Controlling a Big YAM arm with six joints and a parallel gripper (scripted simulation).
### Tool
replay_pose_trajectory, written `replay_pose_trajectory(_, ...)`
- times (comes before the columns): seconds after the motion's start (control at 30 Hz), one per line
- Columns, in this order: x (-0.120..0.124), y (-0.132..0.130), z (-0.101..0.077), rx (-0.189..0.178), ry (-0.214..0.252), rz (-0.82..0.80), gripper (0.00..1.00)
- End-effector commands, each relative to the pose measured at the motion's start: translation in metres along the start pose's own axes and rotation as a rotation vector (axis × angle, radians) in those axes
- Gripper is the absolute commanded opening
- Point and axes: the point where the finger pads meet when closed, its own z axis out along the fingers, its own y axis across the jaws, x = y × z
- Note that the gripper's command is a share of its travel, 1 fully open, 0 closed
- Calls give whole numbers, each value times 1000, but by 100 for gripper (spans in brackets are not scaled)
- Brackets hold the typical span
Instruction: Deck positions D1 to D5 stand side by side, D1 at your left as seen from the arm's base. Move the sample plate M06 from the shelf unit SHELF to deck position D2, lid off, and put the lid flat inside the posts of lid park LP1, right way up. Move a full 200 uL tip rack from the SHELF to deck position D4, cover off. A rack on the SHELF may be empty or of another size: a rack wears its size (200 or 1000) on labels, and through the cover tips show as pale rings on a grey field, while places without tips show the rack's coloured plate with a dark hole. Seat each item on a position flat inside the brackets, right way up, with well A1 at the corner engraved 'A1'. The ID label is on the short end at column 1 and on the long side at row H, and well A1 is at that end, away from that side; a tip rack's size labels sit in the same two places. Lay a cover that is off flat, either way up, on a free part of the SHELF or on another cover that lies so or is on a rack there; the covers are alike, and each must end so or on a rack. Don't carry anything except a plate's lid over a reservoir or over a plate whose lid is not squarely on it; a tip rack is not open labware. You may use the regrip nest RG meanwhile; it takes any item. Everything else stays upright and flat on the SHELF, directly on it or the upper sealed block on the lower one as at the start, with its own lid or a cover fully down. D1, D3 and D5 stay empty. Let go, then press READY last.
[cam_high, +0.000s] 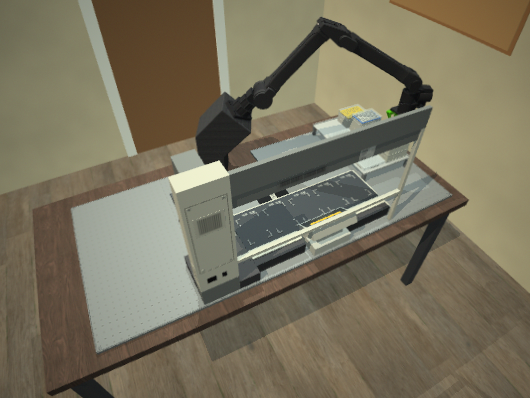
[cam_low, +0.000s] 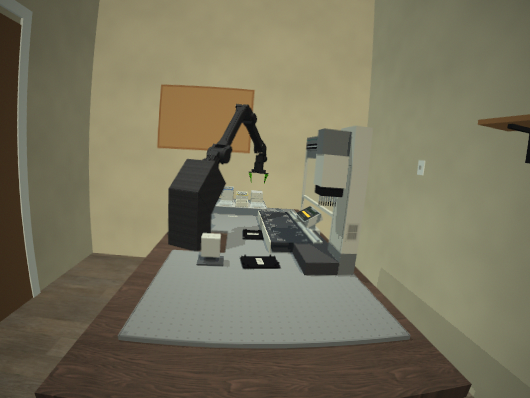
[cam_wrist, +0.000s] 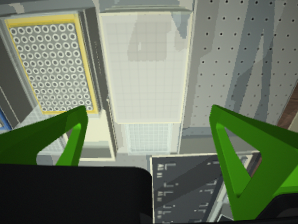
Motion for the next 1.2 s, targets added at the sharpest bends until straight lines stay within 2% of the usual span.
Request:
replay_pose_trajectory(0.0, -16, -6, -27, 17, -47, -11, 100)
replay_pose_trajectory(0.2, -16, -6, -27, 17, -47, -11, 100)
replay_pose_trajectory(0.27, -9, 13, -33, 5, -36, -8, 100)
replay_pose_trajectory(0.33, -14, 21, -33, 13, -59, -6, 100)
replay_pose_trajectory(0.47, -13, 41, -33, 11, -59, -5, 100)
replay_pose_trajectory(0.53, -13, 41, -33, 11, -59, -5, 100)
replay_pose_trajectory(0.97, -12, 106, -31, 4, -59, -1, 100)
replay_pose_trajectory(1.03, -15, 103, -25, 7, -46, -5, 100)
replay_pose_trajectory(1.17, -15, 103, -25, 7, -46, -5, 100)
